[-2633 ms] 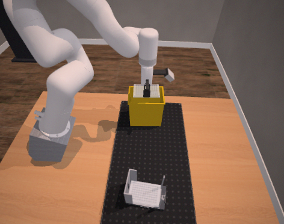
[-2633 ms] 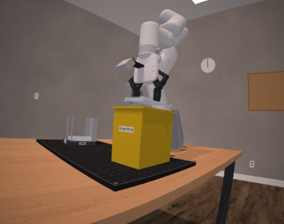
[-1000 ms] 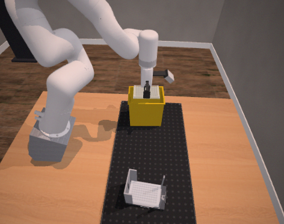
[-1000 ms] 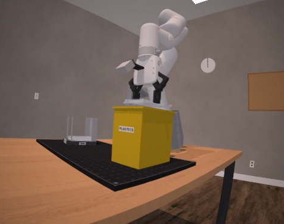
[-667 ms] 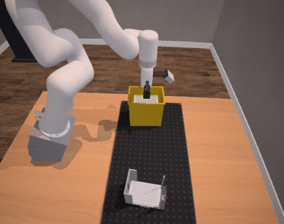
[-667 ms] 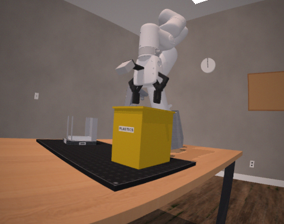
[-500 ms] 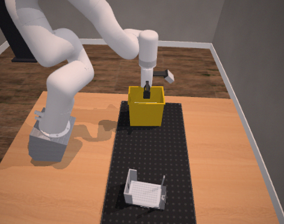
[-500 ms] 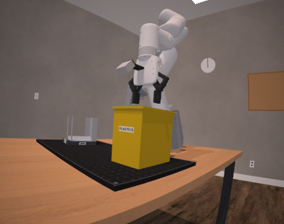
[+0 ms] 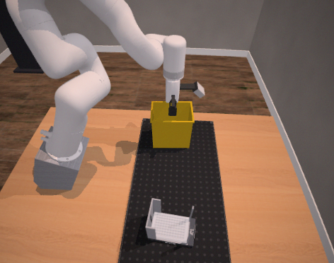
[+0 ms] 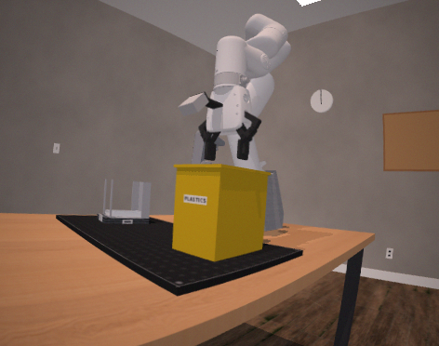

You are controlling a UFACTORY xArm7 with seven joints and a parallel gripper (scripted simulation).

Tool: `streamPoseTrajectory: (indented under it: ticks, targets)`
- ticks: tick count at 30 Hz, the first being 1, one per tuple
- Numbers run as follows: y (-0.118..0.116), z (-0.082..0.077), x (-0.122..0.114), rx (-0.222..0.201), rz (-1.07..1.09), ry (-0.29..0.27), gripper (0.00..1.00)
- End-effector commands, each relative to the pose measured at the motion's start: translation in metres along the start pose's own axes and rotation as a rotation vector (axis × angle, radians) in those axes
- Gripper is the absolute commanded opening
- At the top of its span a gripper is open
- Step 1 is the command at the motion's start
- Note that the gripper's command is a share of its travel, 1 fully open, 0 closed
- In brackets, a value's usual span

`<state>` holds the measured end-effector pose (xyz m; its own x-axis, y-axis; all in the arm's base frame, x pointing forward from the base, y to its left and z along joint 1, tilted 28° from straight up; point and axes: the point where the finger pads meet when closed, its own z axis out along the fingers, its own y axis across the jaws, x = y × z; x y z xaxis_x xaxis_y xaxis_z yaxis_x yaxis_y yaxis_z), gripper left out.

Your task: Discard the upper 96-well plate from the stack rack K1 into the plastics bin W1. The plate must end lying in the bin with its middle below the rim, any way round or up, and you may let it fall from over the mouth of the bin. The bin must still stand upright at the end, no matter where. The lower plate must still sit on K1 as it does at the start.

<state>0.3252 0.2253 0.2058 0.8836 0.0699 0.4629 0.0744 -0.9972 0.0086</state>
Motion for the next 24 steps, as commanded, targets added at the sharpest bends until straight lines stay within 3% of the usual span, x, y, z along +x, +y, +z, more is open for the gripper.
streamPoseTrajectory:
  ticks: [1, 5, 24]
  targets:
    - [-0.001, -0.001, 0.001, 0.002, 0.0, 0.003, 1.0]
    - [-0.001, -0.001, 0.001, 0.002, 0.0, 0.003, 1.0]
    - [-0.001, -0.041, 0.001, 0.002, 0.0, 0.003, 1.0]
